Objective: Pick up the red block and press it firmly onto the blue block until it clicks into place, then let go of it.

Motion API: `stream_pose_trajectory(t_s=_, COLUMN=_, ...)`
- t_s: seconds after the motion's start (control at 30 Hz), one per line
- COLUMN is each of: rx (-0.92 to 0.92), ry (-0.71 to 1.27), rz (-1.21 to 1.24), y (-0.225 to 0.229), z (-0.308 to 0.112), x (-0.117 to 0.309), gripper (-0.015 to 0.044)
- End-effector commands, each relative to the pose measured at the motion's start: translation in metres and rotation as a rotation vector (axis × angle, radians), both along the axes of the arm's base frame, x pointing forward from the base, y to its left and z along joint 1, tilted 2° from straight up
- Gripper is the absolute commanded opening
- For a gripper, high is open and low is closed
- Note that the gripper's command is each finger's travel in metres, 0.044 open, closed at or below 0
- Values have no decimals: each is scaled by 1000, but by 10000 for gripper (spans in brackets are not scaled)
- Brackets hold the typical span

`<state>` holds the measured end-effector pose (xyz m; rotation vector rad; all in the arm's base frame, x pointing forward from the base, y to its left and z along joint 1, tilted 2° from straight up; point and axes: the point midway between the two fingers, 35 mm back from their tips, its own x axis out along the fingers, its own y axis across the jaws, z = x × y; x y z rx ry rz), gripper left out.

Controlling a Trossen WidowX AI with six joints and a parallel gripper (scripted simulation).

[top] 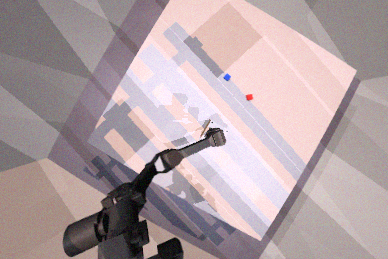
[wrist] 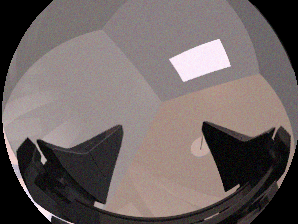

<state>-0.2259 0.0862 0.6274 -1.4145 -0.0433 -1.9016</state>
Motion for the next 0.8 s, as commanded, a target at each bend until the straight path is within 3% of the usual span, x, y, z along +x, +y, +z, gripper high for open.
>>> stream_pose_trajectory(t_s=0.0, rx=0, ry=0, rz=0, y=0, z=0, x=0, gripper=426)
stream_pose_trajectory(t_s=0.27, rx=68, ry=109, rz=149, y=-48, z=18, x=64, gripper=440)
stream_pose_trajectory(t_s=0.5, rx=210, ry=288, rz=265, y=-112, z=22, x=158, gripper=440)
stream_pose_trajectory(t_s=0.77, rx=396, ry=492, rz=411, y=-177, z=-5, x=272, gripper=440)
